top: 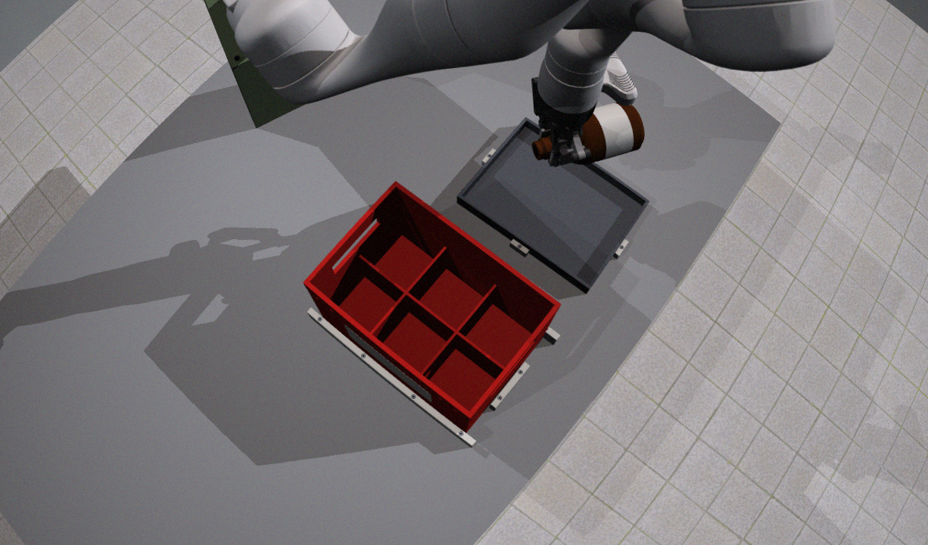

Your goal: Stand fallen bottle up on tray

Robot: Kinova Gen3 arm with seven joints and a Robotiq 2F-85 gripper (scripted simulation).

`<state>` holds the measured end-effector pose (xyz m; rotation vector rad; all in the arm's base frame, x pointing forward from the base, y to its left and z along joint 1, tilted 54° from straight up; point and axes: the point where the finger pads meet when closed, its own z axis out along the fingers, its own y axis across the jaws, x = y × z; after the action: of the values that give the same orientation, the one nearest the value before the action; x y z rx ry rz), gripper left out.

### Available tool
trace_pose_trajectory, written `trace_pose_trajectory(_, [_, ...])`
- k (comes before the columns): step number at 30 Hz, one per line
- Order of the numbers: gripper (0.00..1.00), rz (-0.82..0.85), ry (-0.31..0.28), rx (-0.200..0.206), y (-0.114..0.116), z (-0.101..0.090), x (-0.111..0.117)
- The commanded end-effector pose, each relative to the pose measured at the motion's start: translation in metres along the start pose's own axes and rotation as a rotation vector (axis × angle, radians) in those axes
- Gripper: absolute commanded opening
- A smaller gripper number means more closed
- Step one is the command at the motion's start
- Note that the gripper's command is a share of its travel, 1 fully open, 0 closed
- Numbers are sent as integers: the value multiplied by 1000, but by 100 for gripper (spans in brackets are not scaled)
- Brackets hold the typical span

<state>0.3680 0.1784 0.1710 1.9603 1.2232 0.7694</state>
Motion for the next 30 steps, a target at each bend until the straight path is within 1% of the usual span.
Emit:
trace_pose_trajectory(1, [0,-2,1,0,0,0,0])
trace_pose_trajectory(9, [0,-43,1,0,0,0,0])
trace_pose_trajectory(23, [0,-239,1,0,0,0,0])
trace_pose_trajectory(30, [0,-261,1,0,0,0,0])
